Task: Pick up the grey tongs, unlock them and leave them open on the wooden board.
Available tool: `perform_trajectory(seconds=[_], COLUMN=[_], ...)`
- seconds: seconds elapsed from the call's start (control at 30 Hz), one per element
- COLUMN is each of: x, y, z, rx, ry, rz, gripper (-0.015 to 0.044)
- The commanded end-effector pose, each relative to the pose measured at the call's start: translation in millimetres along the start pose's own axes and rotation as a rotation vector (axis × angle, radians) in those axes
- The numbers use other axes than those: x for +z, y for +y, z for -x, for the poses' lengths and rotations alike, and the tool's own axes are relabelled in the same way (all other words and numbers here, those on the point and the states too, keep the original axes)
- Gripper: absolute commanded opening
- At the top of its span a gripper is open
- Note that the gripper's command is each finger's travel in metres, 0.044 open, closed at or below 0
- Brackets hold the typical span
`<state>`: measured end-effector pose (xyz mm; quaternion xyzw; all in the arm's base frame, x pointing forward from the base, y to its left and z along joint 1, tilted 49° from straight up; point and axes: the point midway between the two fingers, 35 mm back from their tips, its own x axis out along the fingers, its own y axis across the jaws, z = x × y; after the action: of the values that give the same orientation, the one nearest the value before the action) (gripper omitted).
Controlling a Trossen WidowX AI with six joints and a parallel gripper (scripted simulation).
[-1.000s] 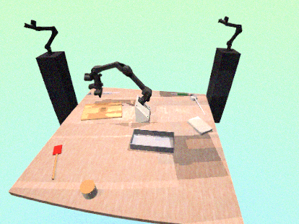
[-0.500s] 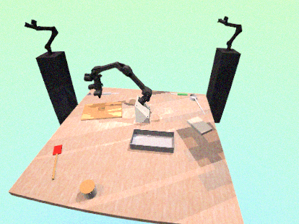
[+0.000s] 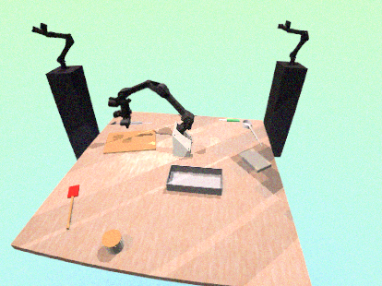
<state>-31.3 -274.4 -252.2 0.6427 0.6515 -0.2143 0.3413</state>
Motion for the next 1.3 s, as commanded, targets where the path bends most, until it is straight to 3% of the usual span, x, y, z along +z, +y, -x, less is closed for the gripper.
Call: perform_trajectory(seconds=[0.0,1.27], x=[0,-9], y=[-1,1], z=[-7,-70], rx=[-0.006,-0.022], ry=[-0.006,-0.071], rz=[-0.002,-0.002], gripper=[-0.015,-0.015])
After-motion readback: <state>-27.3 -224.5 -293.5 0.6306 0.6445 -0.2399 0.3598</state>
